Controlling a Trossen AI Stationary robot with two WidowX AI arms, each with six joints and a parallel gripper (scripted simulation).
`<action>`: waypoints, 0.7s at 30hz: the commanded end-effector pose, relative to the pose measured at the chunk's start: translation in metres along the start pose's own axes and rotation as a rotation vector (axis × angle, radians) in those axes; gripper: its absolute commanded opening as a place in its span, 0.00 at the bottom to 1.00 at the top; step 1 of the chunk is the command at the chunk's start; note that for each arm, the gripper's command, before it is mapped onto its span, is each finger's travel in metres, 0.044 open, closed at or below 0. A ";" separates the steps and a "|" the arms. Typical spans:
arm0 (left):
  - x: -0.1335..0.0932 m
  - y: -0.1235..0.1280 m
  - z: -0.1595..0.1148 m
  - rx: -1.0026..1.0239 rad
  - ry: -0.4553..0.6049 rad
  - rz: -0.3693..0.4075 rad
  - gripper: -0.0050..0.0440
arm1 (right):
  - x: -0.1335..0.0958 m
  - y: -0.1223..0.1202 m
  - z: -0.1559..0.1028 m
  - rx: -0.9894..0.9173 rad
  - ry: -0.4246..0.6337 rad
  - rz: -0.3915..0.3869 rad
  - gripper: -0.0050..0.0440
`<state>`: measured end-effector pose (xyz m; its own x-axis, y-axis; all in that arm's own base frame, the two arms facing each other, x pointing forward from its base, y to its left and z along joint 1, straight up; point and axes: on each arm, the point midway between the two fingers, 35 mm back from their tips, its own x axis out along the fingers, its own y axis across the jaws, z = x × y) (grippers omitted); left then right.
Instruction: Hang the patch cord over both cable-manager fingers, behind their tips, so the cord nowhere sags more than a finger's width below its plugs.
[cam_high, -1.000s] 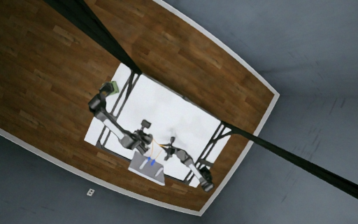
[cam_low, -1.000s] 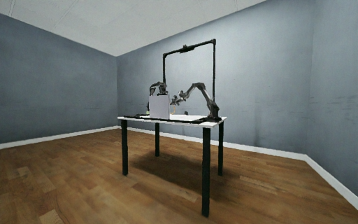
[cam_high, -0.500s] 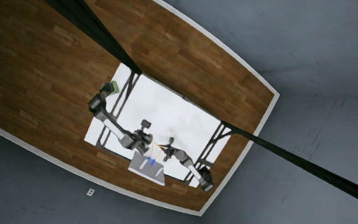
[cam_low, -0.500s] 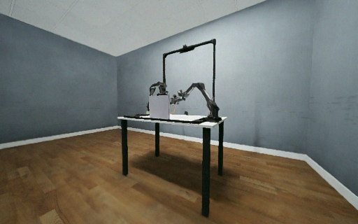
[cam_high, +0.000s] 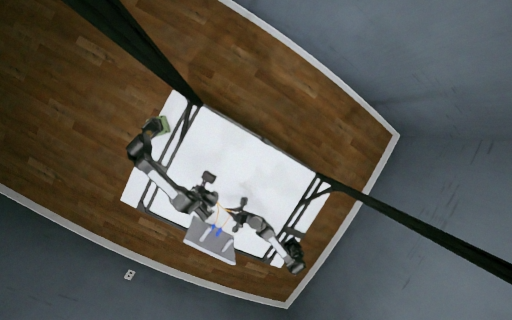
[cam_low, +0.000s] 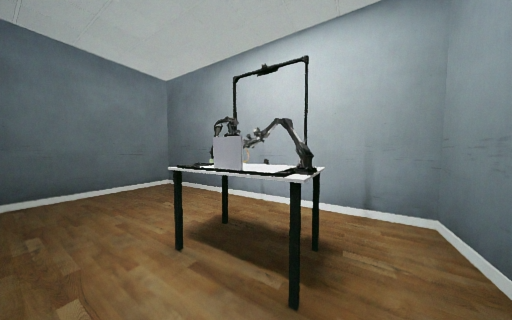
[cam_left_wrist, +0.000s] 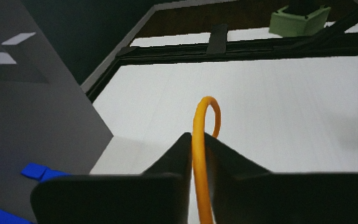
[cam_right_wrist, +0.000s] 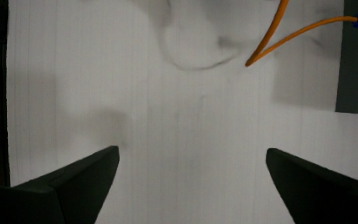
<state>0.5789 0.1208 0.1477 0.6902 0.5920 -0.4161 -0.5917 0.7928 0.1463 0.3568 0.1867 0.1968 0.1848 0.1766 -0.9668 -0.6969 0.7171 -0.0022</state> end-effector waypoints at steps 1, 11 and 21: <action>-0.003 0.004 0.019 -0.030 -0.020 -0.001 0.15 | -0.013 0.000 0.001 -0.002 -0.034 -0.008 1.00; -0.001 0.009 0.024 -0.044 -0.009 0.006 0.15 | -0.013 0.000 0.001 -0.002 -0.034 -0.008 1.00; 0.000 0.014 0.030 -0.061 0.005 0.014 0.15 | -0.013 0.000 0.001 -0.002 -0.034 -0.008 1.00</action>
<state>0.5801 0.1327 0.1592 0.6699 0.6003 -0.4369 -0.6167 0.7776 0.1229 0.3568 0.1867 0.1968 0.1848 0.1766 -0.9668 -0.6969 0.7171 -0.0022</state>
